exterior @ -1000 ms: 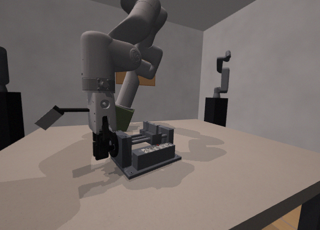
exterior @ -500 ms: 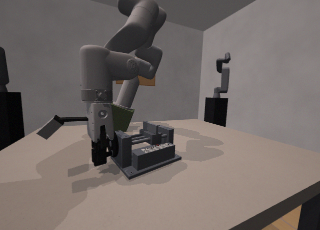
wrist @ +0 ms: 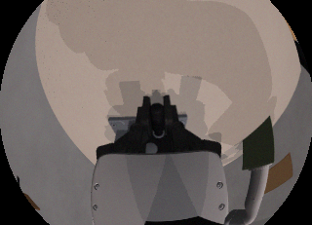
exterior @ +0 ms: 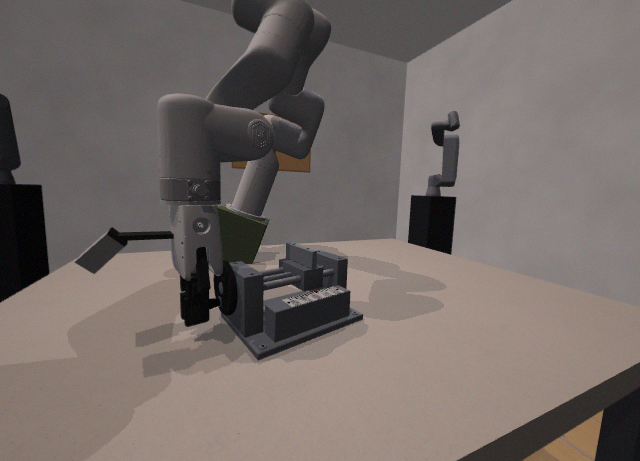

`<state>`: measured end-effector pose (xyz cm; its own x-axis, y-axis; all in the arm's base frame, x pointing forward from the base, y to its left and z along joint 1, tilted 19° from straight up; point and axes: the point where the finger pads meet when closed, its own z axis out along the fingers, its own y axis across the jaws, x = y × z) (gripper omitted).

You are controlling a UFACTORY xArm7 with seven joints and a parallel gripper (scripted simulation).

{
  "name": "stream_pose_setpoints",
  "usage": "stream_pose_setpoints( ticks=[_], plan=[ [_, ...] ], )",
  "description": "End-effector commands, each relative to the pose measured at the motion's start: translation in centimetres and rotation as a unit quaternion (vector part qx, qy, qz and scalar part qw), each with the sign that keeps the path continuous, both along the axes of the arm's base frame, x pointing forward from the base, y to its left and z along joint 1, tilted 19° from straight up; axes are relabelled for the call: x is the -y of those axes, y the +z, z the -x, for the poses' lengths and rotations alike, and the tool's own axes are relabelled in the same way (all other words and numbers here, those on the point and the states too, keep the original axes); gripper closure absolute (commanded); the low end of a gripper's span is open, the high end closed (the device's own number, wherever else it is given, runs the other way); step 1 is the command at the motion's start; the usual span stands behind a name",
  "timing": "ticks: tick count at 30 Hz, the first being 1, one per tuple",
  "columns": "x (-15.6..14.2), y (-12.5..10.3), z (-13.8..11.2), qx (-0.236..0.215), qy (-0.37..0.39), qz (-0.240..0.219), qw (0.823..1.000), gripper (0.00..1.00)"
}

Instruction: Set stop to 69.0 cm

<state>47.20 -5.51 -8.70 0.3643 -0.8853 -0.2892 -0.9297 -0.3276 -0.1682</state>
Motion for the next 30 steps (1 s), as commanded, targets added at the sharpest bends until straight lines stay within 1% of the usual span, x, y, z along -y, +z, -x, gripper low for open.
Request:
stream_pose_setpoints(
  ticks=[1,16,30],
  plan=[
    [0.5,0.3,0.6,0.001,-0.001,0.001,1.0,0.94],
    [1.4,1.9,1.6,0.001,-0.001,0.001,1.0,0.94],
    [1.8,3.8,1.2,0.001,-0.001,0.001,1.0,0.94]
  ],
)
